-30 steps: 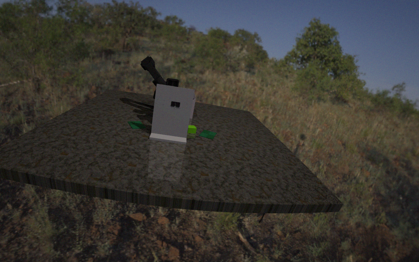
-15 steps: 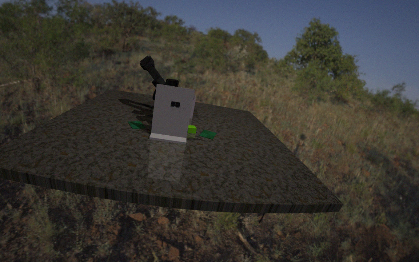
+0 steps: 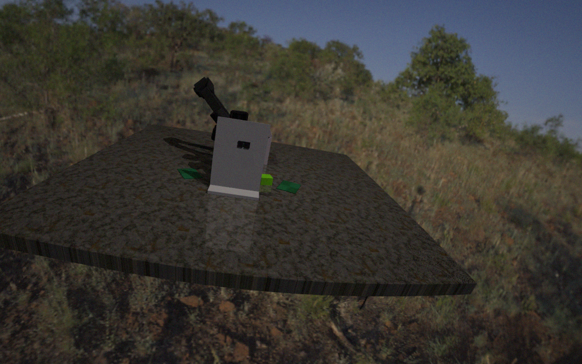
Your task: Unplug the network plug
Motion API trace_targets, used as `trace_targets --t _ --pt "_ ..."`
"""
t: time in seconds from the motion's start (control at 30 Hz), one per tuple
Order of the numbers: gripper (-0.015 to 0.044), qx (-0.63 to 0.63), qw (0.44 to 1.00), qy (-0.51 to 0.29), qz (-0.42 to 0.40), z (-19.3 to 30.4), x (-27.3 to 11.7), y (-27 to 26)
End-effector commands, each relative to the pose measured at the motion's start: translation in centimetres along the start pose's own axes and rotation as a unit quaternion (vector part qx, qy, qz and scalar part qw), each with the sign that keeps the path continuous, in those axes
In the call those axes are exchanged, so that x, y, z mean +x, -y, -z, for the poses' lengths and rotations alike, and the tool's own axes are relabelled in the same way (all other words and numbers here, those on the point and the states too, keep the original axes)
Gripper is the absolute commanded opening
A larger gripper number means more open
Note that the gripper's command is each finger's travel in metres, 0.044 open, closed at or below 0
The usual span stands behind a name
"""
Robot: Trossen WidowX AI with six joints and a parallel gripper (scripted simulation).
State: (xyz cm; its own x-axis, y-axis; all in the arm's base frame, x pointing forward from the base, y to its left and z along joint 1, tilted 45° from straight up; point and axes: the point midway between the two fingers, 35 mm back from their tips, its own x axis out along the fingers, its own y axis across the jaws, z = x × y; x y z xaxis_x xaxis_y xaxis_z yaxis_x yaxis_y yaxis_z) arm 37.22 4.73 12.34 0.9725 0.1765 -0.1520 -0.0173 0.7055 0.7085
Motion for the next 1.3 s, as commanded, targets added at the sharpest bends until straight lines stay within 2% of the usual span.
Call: trace_targets --t 0.0,0.4,1.27 --pt "0.0077 -0.002 1.0 -0.004 0.002 0.2 0.3 0.2" --pt "0.0 -0.002 1.0 -0.004 0.002 0.2 0.3 0.2" --pt "0.0 -0.002 1.0 -0.004 0.002 0.4 -1.0 0.2"
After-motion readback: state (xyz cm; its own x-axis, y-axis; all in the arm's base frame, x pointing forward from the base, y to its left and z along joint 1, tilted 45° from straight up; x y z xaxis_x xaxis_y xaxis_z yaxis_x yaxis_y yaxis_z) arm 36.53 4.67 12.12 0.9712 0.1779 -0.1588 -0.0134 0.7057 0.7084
